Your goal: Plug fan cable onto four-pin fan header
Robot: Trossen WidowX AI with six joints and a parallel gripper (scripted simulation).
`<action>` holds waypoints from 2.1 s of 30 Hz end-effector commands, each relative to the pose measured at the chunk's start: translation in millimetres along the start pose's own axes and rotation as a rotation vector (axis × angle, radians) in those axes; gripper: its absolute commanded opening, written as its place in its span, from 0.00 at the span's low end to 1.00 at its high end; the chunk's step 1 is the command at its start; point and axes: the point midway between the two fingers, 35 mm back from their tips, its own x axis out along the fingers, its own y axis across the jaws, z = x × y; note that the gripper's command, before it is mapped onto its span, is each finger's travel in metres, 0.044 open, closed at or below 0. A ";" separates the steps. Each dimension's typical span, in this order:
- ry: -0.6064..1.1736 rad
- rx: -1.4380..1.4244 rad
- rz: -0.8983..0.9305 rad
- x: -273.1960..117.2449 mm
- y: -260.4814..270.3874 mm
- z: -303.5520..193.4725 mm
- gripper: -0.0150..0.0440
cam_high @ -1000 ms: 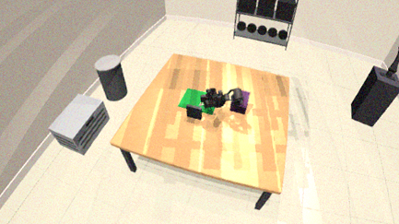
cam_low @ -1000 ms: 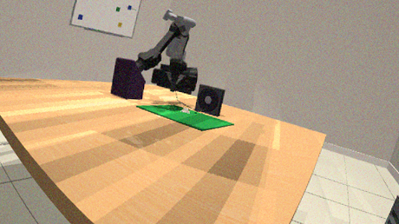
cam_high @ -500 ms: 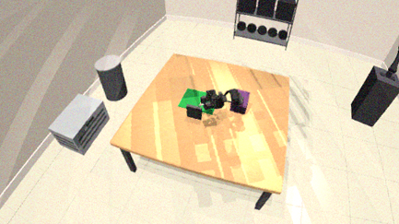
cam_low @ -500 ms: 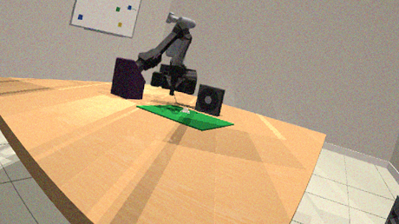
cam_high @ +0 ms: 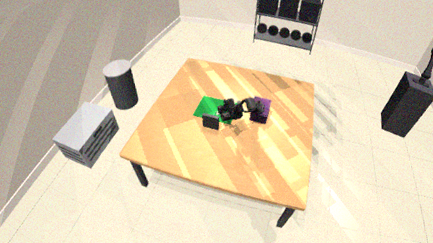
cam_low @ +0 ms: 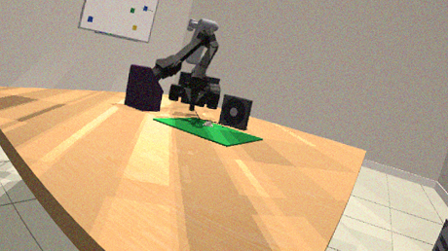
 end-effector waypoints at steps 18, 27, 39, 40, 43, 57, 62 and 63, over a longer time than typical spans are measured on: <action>-0.007 0.002 -0.002 4.2 0.3 -18.3 0.25; -0.007 0.002 -0.002 5.7 0.4 -26.4 0.25; -0.006 0.002 -0.002 7.7 0.4 -36.9 0.25; -0.006 0.002 -0.002 7.9 0.4 -37.8 0.25; -0.006 0.002 -0.002 8.4 0.5 -40.4 0.25; 0.001 -0.002 -0.004 8.5 -0.7 -44.2 0.25; 0.001 -0.002 -0.004 8.5 -0.7 -44.2 0.25; 0.001 -0.002 -0.004 8.5 -0.7 -44.2 0.25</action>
